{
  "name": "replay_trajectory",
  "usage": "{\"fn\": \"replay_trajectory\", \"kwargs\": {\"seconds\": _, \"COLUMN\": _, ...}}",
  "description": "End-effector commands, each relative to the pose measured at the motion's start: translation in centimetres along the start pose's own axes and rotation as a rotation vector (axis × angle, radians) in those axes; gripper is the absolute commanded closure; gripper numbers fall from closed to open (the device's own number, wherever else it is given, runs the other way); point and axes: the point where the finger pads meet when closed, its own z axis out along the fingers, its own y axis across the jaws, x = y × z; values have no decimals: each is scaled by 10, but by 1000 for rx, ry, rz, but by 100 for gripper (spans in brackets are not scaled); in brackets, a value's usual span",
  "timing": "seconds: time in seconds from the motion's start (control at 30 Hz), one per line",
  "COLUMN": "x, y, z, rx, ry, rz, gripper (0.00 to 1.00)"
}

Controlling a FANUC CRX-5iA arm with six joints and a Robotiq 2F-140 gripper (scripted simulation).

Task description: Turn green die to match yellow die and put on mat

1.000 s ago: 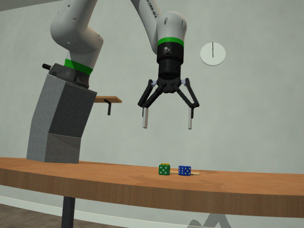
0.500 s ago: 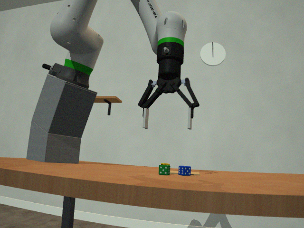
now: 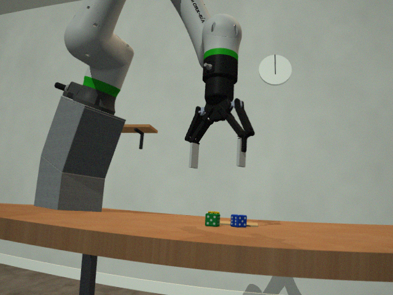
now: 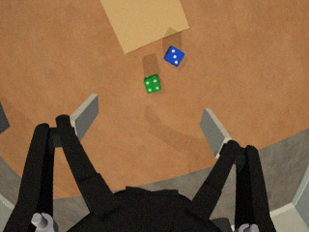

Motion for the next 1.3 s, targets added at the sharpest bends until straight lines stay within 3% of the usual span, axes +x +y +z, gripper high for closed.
{"fn": "replay_trajectory", "kwargs": {"seconds": 0.0, "x": 0, "y": 0, "z": 1, "rx": -14, "ry": -14, "rz": 173, "gripper": 0}}
{"fn": "replay_trajectory", "kwargs": {"seconds": 1.27, "x": 0, "y": 1, "z": 9, "rx": -21, "ry": -4, "rz": 1313, "gripper": 0}}
